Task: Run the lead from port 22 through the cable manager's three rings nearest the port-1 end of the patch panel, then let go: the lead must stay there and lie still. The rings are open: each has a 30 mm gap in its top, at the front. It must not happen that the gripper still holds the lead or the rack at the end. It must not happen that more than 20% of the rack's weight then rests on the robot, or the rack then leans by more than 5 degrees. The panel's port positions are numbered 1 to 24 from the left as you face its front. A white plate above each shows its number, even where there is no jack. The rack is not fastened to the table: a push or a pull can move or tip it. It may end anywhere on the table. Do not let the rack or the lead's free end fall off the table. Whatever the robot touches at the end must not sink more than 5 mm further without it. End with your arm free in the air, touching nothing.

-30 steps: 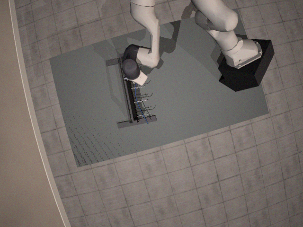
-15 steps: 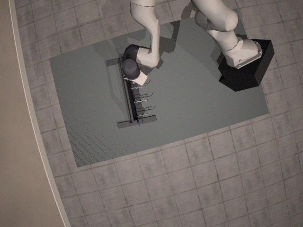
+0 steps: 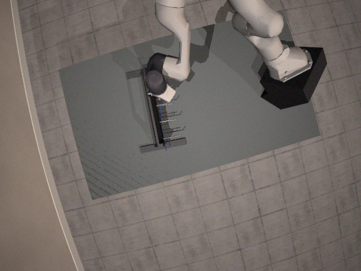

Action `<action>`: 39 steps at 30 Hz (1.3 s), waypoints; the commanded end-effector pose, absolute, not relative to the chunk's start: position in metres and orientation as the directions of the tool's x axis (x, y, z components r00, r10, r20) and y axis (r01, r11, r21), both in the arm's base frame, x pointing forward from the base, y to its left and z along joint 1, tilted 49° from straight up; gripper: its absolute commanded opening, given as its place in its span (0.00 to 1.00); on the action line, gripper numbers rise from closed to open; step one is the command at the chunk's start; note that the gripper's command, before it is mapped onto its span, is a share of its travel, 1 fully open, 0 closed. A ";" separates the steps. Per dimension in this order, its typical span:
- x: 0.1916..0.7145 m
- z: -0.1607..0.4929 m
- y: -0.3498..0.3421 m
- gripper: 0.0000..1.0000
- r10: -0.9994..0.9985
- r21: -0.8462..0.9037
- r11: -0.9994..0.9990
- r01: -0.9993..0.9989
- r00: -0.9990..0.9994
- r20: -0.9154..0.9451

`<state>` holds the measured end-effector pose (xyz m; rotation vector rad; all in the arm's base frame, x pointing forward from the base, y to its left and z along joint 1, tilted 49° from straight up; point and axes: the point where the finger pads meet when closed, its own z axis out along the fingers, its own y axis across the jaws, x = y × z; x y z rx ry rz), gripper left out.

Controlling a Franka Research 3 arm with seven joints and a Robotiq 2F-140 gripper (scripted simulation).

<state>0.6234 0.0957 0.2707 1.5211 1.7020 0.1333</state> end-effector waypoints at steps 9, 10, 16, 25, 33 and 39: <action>0.622 0.274 0.095 0.20 0.862 0.572 0.261 0.777 0.079 -0.500; 0.621 0.275 0.095 0.20 0.862 0.572 0.261 0.777 0.079 -0.500; 0.617 0.279 0.098 0.20 0.862 0.572 0.261 0.777 0.079 -0.500; 0.599 0.298 0.110 0.20 0.862 0.572 0.261 0.777 0.079 -0.500; 0.586 0.312 0.120 0.20 0.862 0.572 0.261 0.777 0.079 -0.500; 0.574 0.324 0.128 0.20 0.862 0.572 0.261 0.777 0.079 -0.500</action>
